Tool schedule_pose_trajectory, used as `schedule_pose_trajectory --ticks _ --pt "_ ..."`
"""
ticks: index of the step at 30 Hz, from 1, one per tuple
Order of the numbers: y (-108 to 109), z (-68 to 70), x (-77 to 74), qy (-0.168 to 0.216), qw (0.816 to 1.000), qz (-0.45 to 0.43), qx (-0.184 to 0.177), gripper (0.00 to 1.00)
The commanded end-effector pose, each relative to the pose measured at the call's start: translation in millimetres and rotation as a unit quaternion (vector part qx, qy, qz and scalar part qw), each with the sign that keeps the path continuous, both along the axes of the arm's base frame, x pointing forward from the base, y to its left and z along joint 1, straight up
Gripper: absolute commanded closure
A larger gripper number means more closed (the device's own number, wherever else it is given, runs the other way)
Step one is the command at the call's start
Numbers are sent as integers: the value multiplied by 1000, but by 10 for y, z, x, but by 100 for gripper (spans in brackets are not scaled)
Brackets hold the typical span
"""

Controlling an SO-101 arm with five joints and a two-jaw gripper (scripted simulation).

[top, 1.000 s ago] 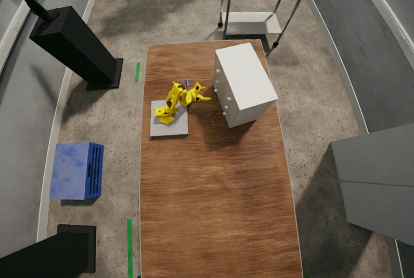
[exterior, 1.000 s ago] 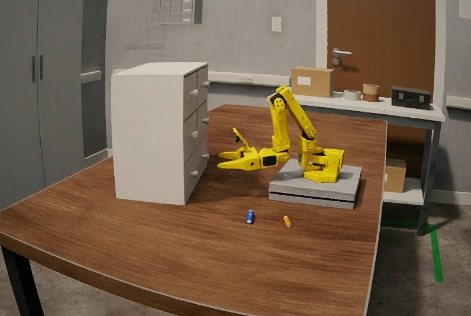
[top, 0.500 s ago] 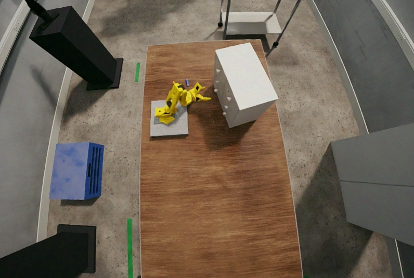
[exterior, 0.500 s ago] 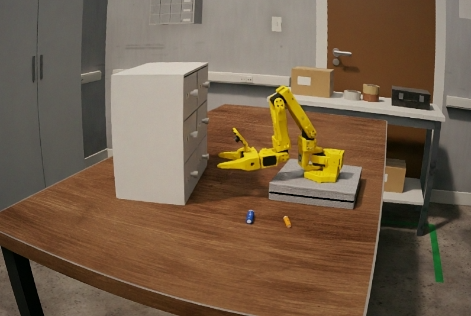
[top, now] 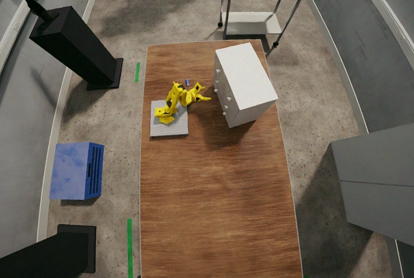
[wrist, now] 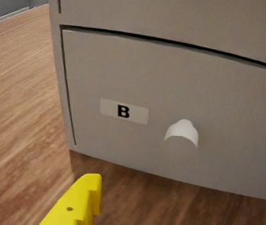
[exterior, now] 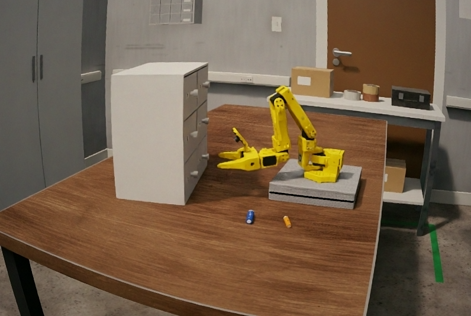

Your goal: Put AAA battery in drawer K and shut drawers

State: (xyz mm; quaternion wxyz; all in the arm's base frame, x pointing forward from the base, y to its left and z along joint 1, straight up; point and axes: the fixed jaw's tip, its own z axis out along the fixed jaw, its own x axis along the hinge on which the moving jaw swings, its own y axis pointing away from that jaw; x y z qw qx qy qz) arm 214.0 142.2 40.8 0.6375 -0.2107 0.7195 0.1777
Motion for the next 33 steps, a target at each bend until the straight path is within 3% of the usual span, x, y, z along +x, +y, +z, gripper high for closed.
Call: schedule_pose_trajectory --ticks 1,13,23,33 --pt "24 -34 -18 7 1000 5 0 50" --pt "24 -34 -18 7 1000 5 0 50" --pt "-247 292 218 -8 998 -62 10 50" --pt "-513 534 315 -22 993 -116 15 50"
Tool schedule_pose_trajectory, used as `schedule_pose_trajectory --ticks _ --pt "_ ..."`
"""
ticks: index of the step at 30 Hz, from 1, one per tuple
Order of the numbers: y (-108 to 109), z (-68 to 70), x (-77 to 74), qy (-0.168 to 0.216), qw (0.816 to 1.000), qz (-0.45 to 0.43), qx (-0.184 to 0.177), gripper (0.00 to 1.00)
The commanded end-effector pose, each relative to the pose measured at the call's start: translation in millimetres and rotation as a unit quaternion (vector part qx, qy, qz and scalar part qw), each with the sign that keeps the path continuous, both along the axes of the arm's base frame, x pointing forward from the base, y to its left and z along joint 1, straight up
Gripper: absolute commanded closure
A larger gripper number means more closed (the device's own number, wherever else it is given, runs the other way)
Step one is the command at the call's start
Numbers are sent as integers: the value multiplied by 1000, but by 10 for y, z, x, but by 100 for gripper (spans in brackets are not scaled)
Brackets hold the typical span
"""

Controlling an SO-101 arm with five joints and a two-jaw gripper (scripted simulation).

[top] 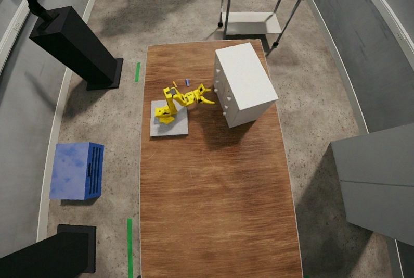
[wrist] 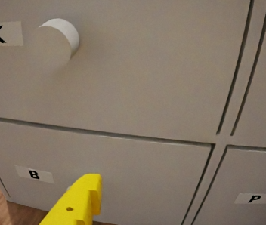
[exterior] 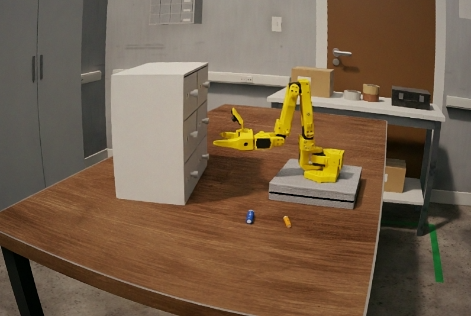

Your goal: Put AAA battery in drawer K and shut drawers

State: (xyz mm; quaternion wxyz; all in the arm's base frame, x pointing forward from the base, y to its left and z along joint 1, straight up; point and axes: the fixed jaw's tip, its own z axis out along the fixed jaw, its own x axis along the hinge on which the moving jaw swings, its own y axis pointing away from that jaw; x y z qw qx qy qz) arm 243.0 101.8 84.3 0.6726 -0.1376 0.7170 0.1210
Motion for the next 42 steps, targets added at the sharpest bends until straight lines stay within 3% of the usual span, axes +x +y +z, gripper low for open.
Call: schedule_pose_trajectory --ticks 1,12,21,31,37,42 --pt "-144 128 32 3 1000 -28 3 50" --pt "-534 398 32 -17 995 -102 9 50" --pt "-765 270 2 8 989 -147 3 50" --pt "-765 270 2 8 989 -147 3 50" --pt "-766 504 -18 -27 989 -147 11 50" --pt "-766 523 -23 -29 989 -147 11 50"
